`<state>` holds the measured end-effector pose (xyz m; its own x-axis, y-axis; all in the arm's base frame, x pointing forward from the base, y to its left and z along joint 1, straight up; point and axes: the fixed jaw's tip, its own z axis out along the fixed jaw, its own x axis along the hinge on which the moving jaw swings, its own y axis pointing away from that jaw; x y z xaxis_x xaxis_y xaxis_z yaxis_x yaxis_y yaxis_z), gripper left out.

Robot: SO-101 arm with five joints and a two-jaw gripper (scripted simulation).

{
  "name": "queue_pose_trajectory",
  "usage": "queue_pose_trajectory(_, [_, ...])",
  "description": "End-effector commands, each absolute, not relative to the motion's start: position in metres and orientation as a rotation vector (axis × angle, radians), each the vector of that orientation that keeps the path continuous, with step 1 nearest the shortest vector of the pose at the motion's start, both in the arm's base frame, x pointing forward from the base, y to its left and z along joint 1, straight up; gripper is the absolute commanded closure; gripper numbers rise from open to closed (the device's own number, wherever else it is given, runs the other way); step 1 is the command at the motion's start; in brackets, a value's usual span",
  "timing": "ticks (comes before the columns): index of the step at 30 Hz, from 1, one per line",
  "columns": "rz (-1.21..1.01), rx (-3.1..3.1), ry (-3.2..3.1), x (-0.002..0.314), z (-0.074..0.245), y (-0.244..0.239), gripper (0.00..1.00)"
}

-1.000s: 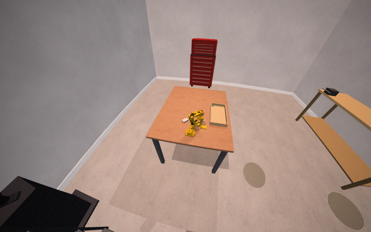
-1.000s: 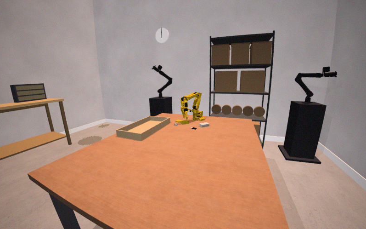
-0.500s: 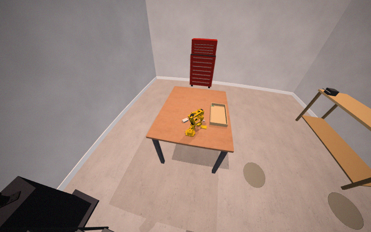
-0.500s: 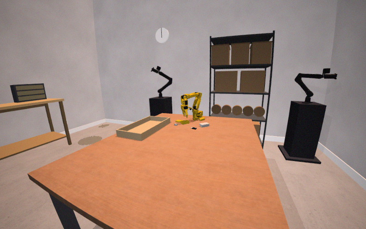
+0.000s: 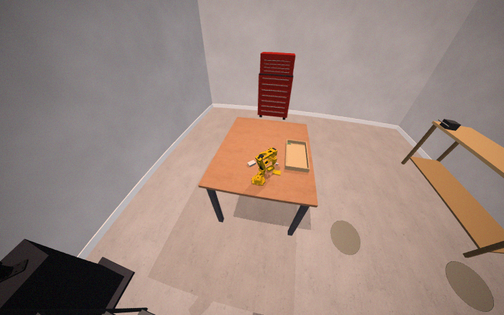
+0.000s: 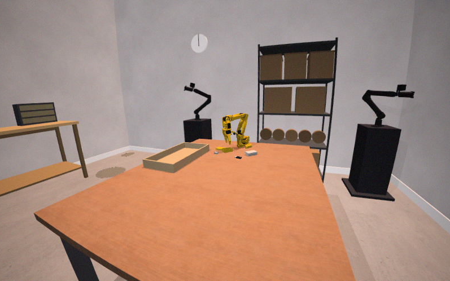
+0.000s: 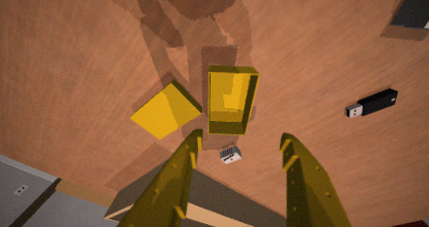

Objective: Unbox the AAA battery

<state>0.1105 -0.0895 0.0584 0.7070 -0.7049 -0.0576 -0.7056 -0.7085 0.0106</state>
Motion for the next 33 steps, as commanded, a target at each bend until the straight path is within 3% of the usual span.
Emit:
queue_pose_trajectory(1, [0.0, -2.902, 1.202, 0.1168, 0.0667, -0.0922, 0.69])
queue_pose_trajectory(33, [0.0, -2.902, 1.202, 0.1211, 0.0743, -0.0953, 0.69])
